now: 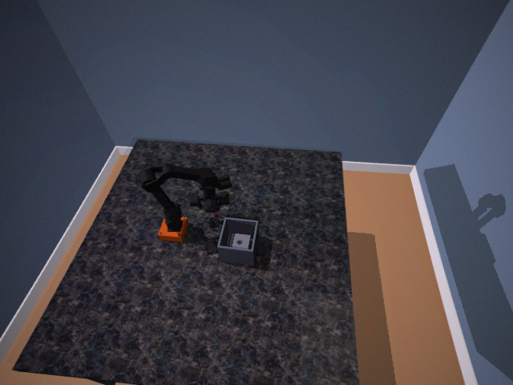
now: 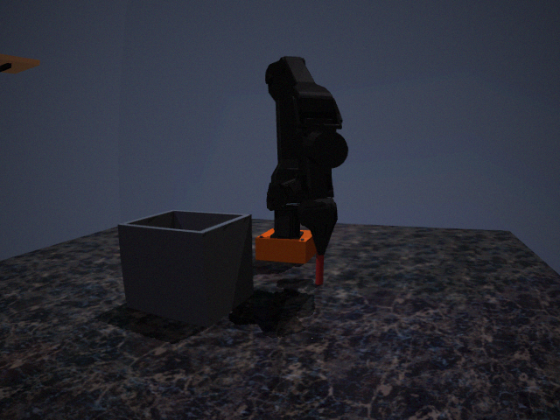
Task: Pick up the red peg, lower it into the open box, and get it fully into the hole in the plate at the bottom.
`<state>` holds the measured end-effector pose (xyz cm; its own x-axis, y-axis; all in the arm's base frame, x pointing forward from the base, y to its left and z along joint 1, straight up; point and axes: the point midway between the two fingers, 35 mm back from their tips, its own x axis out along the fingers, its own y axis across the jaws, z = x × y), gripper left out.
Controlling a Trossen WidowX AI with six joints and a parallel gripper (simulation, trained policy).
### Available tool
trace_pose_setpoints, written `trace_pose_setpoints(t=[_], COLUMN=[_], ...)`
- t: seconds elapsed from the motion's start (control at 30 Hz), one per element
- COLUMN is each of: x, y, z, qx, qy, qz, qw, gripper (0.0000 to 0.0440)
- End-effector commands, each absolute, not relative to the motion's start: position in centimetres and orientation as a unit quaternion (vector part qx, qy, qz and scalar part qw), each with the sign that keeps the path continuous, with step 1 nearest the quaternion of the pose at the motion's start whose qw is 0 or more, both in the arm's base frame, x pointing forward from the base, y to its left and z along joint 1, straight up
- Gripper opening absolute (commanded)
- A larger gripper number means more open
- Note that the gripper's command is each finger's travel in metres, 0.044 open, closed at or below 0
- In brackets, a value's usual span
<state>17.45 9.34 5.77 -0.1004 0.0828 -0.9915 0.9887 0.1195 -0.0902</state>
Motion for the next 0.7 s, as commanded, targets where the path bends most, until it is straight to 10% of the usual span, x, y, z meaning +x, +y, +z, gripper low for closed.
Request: trace_pose_setpoints(t=[0.0,0.67], x=[17.3,18.7], y=[9.1,10.1], z=[4.3,1.2], qx=[0.461,0.455], qy=[0.572,0.591], qz=[-0.476,-0.441], qw=[0.483,0.499], gripper=[0.0415,0.0000])
